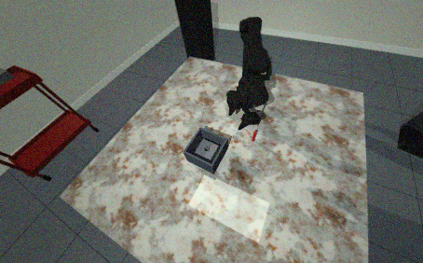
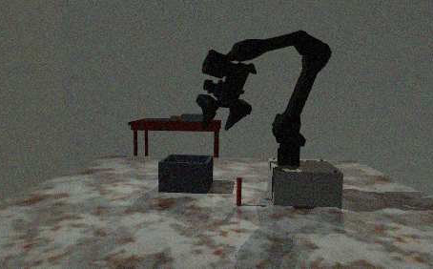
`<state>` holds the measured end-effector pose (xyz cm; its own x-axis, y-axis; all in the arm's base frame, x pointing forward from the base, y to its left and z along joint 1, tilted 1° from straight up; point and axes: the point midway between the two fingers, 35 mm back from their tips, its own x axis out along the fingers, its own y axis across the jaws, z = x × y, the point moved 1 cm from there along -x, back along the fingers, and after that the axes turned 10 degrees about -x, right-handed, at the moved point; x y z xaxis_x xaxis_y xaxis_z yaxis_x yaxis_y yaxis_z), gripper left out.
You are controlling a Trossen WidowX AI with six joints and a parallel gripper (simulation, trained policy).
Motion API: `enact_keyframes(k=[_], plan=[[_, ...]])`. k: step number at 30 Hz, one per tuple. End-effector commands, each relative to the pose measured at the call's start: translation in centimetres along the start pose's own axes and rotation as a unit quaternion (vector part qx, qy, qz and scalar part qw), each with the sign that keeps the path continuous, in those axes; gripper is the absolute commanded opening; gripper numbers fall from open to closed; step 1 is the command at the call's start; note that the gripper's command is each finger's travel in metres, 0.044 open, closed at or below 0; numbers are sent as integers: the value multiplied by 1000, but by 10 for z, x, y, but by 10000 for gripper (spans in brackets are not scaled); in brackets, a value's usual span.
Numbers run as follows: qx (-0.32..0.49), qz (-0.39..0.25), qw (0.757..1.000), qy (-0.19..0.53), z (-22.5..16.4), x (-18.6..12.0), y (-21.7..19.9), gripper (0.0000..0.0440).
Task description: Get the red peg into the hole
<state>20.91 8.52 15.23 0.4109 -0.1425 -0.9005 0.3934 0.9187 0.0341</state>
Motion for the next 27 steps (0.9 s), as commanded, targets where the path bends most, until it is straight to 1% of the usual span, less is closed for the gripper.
enact_keyframes(k=[1, 8, 15, 21, 27], plan=[[16, -31, 998, 54, -29, 9, -3, 440], [51, -83, 988, 118, -67, 24, -6, 440], [83, -117, 978, 154, -92, 43, -3, 440], [104, -125, 972, 170, -108, 63, 3, 440], [122, -112, 970, 178, -122, 87, 11, 440]])
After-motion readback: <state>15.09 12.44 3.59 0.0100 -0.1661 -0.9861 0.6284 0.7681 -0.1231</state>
